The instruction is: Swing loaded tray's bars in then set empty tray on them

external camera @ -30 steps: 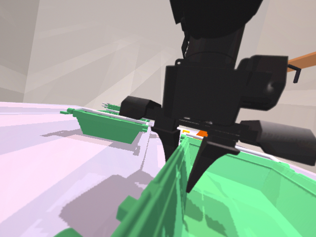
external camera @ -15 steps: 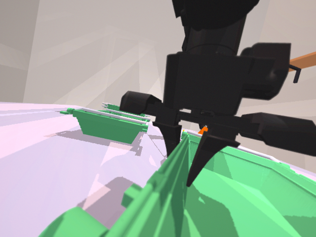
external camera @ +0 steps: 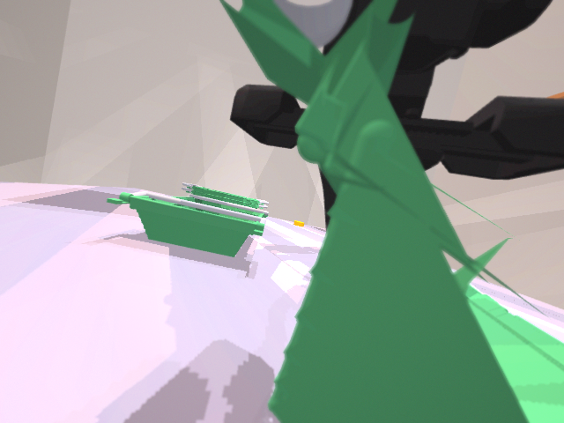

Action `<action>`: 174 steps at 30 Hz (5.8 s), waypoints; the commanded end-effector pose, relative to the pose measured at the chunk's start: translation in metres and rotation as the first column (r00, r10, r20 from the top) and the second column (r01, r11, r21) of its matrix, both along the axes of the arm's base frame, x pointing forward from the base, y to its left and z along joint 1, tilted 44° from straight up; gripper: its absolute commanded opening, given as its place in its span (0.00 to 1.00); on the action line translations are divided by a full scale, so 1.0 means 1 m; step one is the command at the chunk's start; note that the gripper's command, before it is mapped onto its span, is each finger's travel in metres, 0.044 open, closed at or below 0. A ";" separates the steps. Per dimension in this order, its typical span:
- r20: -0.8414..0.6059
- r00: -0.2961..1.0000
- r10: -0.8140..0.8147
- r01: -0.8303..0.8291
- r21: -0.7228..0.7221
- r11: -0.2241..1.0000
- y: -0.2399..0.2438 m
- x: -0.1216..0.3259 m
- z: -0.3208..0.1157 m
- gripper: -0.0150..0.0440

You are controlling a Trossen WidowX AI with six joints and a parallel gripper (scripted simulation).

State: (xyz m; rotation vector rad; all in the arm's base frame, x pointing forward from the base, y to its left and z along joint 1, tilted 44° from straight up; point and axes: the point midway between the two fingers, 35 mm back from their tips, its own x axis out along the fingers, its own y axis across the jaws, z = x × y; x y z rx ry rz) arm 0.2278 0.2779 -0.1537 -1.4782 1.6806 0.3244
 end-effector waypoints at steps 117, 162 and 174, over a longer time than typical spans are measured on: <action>0.012 1.000 0.006 -0.007 0.055 0.998 0.037 -0.030 0.087 0.25; 0.106 0.989 -0.100 0.092 0.083 0.992 0.035 -0.029 0.118 0.25; 0.230 0.939 -0.254 0.230 0.127 0.965 0.026 -0.015 0.131 0.25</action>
